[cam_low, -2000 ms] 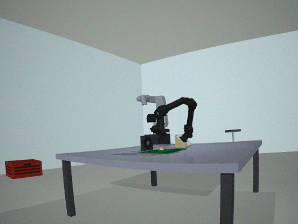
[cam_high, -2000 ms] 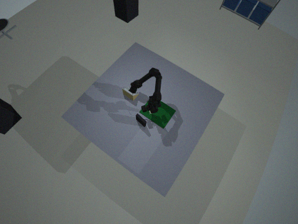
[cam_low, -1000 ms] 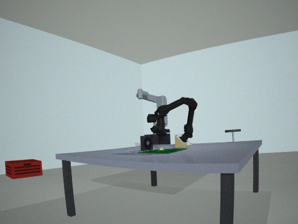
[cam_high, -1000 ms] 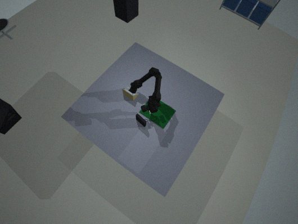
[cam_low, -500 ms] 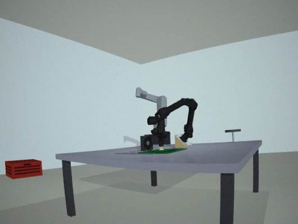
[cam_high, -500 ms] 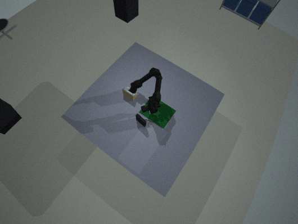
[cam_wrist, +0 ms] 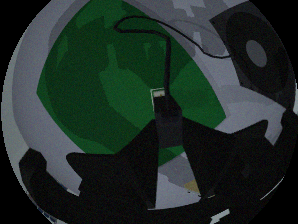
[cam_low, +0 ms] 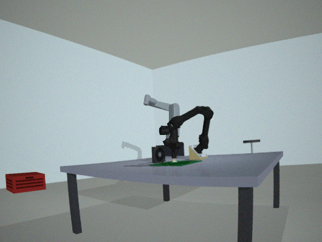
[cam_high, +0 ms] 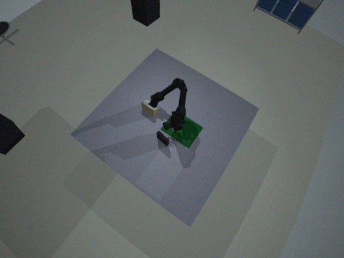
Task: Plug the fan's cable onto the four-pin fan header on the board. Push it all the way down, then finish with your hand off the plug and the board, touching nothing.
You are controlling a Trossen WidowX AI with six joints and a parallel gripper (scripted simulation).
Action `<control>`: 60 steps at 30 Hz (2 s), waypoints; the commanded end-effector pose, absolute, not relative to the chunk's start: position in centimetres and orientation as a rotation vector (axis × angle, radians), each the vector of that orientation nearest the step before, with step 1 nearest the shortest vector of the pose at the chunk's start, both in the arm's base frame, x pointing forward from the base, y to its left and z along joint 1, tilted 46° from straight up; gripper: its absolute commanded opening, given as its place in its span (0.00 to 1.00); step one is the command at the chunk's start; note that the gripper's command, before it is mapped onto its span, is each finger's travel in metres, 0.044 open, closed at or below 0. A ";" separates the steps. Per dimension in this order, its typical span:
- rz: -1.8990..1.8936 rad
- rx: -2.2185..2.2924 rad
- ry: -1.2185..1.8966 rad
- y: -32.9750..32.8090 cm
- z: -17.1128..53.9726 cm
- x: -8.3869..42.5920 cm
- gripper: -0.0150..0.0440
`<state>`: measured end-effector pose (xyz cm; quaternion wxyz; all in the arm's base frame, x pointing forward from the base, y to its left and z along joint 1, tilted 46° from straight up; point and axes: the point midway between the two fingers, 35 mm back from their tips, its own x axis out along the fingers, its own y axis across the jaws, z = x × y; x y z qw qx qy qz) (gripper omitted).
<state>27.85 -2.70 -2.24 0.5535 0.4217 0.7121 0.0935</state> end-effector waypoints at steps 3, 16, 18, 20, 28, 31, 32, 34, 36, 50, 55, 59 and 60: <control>0.222 1.005 1.683 -2.5 -2.4 27.8 0.25; 0.222 1.005 1.683 -2.3 -2.6 27.8 0.25; 0.222 1.005 1.683 -2.3 -2.6 27.8 0.25; 0.222 1.006 1.683 -2.2 -2.6 27.8 0.25; 0.222 1.006 1.683 -2.2 -2.7 27.8 0.25; 0.222 1.006 1.683 -2.2 -2.7 27.8 0.25; 0.222 1.006 1.683 -2.2 -2.7 27.8 0.25; 0.222 1.006 1.683 -2.2 -2.7 27.8 0.25; 0.222 1.006 1.683 -2.2 -2.7 27.8 0.25; 0.222 1.005 1.683 -2.1 -2.8 27.8 0.25; 0.223 1.005 1.683 -1.9 -3.0 27.8 0.25; 0.223 1.005 1.683 -1.7 -3.2 27.8 0.25; 0.223 1.005 1.683 -1.7 -3.2 27.8 0.25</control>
